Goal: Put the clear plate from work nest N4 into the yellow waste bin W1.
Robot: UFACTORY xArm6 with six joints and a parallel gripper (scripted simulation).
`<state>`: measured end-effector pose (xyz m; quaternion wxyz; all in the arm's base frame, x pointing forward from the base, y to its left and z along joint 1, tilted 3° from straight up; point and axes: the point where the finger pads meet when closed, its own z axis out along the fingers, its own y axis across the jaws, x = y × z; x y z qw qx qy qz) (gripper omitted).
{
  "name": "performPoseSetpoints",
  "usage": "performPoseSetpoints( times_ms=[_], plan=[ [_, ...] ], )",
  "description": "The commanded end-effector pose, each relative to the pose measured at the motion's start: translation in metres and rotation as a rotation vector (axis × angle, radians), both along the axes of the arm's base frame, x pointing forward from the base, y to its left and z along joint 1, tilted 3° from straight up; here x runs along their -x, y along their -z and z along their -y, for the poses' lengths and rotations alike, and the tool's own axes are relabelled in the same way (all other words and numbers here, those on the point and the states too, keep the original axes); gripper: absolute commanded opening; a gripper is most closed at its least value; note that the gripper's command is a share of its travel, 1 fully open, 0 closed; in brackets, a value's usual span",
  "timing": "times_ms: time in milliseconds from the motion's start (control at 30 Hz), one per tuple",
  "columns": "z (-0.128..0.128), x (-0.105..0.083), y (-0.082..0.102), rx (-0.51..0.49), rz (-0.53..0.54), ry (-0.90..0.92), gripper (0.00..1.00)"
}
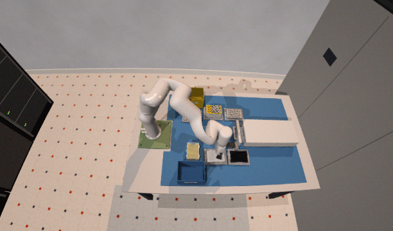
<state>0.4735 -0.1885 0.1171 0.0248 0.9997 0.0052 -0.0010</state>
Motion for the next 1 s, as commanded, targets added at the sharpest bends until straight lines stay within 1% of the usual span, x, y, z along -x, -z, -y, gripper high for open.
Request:
performPoseSetpoints(
  times_ms=[0,100,600,667,967],
  plan=[
    [0.001,-0.002,0.008,0.002,0.005,0.0,1.0],
    [0.001,-0.002,0.009,0.002,0.005,0.0,1.0],
    [0.002,-0.002,0.034,0.002,0.005,0.0,1.0],
    [0.002,-0.002,0.034,0.002,0.005,0.0,1.0],
    [0.003,-0.002,0.049,0.002,0.005,0.0,1.0]
  ],
)
